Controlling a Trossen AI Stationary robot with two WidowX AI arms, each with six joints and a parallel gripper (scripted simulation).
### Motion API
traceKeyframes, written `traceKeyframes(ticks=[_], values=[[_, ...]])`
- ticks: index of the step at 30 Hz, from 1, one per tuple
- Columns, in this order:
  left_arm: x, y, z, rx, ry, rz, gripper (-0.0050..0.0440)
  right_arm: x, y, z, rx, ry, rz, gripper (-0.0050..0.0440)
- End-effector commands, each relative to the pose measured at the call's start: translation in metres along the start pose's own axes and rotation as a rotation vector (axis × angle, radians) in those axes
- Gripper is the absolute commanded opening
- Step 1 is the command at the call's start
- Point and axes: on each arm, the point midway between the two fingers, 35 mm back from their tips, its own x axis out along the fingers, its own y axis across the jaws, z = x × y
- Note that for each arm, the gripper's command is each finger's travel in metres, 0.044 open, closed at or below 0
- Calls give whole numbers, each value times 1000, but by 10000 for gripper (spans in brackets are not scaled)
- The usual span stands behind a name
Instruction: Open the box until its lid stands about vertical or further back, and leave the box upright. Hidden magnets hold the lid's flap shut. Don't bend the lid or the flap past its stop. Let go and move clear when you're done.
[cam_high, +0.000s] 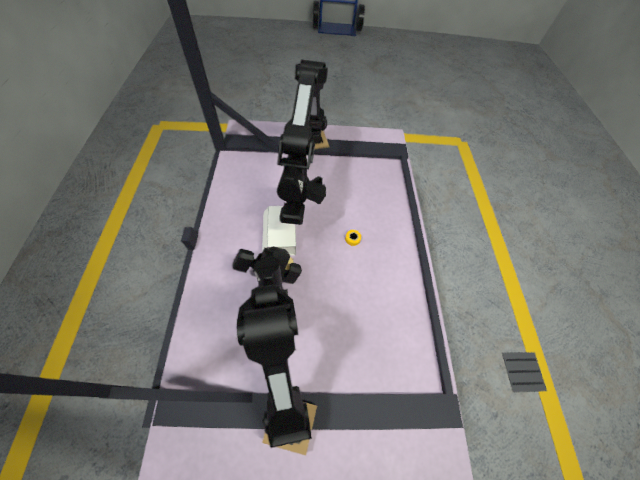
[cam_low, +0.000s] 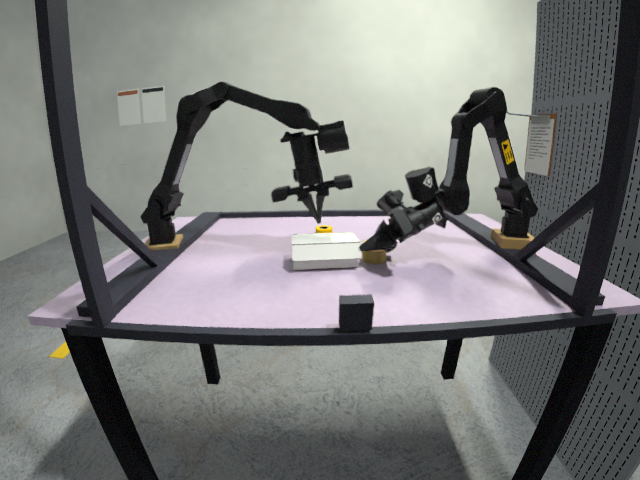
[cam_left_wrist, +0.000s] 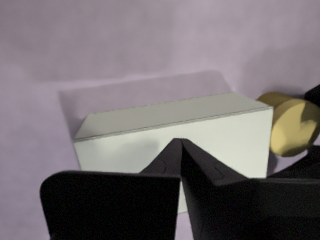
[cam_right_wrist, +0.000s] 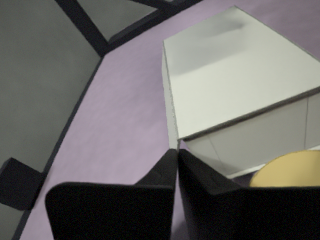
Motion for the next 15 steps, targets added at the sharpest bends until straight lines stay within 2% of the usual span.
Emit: traceKeyframes(ticks=[1, 4, 15], values=[[-15, 12, 1, -122, 15, 99, -50, 0, 5, 6, 0, -17, 13, 3], [-19, 23, 1, -157, 12, 157, -50, 0, 5, 6, 0, -17, 13, 3], [-18, 24, 1, -154, 9, 160, -50, 0, 5, 6, 0, -17, 13, 3]])
